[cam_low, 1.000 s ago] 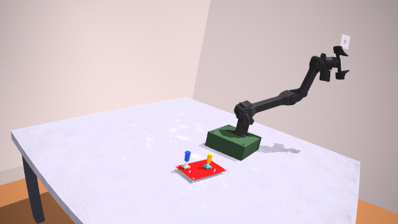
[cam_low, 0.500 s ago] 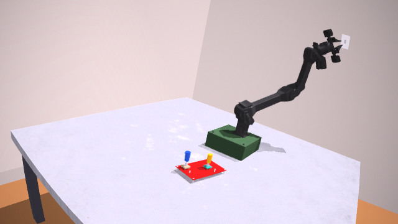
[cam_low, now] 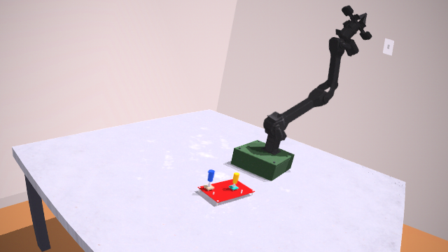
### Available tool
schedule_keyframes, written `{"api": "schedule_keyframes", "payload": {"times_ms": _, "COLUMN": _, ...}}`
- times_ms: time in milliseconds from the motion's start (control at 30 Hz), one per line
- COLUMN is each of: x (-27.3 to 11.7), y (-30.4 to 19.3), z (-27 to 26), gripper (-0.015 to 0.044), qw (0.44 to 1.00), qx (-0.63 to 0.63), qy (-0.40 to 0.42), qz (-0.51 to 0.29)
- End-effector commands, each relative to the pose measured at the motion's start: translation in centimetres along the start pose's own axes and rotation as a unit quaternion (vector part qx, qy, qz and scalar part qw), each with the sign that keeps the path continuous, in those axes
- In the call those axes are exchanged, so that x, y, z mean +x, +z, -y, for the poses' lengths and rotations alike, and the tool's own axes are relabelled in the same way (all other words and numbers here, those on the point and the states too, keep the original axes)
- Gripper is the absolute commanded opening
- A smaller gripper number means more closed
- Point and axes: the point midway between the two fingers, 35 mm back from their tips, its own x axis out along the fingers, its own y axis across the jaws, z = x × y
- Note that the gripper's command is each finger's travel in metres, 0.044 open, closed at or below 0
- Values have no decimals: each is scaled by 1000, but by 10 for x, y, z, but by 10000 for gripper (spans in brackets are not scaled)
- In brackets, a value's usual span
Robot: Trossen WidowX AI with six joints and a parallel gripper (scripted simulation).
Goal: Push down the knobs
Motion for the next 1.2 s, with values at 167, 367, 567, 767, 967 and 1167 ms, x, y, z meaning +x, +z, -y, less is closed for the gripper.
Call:
{"api": "schedule_keyframes", "payload": {"times_ms": 167, "x": -15, "y": -13, "z": 70, "gripper": 0, "qw": 997, "qx": -5, "qy": -78, "qz": -15}}
{"api": "schedule_keyframes", "payload": {"times_ms": 367, "x": -36, "y": -30, "z": 136, "gripper": 0, "qw": 986, "qx": -1, "qy": -160, "qz": -43}}
{"api": "schedule_keyframes", "payload": {"times_ms": 567, "x": -67, "y": -55, "z": 204, "gripper": 0, "qw": 966, "qx": 12, "qy": -247, "qz": -75}}
{"api": "schedule_keyframes", "payload": {"times_ms": 767, "x": -107, "y": -84, "z": 264, "gripper": 0, "qw": 936, "qx": 29, "qy": -332, "qz": -110}}
{"api": "schedule_keyframes", "payload": {"times_ms": 967, "x": -156, "y": -116, "z": 315, "gripper": 0, "qw": 898, "qx": 47, "qy": -410, "qz": -150}}
{"api": "schedule_keyframes", "payload": {"times_ms": 1167, "x": -210, "y": -151, "z": 355, "gripper": 0, "qw": 852, "qx": 70, "qy": -482, "qz": -192}}
